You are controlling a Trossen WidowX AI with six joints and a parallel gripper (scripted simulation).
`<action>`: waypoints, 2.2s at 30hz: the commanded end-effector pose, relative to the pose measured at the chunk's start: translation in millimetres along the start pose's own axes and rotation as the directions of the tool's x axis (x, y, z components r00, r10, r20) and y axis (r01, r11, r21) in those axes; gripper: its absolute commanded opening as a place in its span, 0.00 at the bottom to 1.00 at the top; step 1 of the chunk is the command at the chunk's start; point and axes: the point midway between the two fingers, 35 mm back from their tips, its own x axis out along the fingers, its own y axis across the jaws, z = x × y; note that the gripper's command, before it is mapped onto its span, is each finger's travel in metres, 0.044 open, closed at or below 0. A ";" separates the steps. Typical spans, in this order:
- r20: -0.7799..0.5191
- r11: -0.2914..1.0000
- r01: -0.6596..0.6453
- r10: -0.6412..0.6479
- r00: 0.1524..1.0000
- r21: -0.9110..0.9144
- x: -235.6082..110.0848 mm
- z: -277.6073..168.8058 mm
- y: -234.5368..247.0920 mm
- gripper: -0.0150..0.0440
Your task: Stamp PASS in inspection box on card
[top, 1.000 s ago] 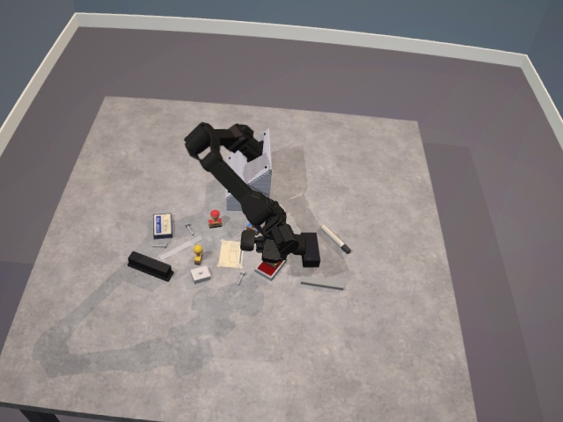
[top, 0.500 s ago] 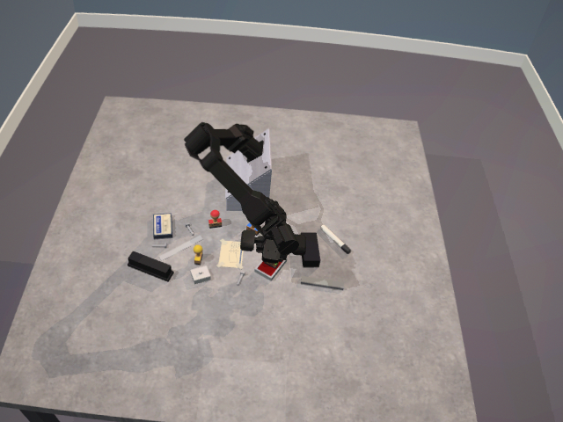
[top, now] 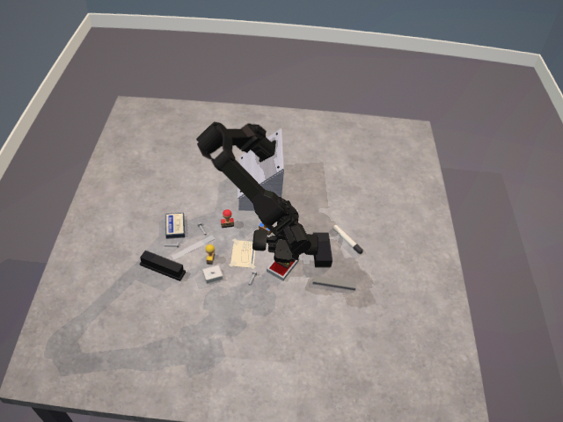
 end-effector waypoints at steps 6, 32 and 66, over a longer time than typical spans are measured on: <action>0.001 1.000 0.002 -0.002 1.000 0.003 -2.1 0.8 -0.9 0.25; 0.001 1.000 0.000 0.000 1.000 0.003 -24.0 1.5 -0.2 0.25; 0.002 0.947 -0.004 0.004 1.000 0.322 -58.6 -2.8 -44.0 0.25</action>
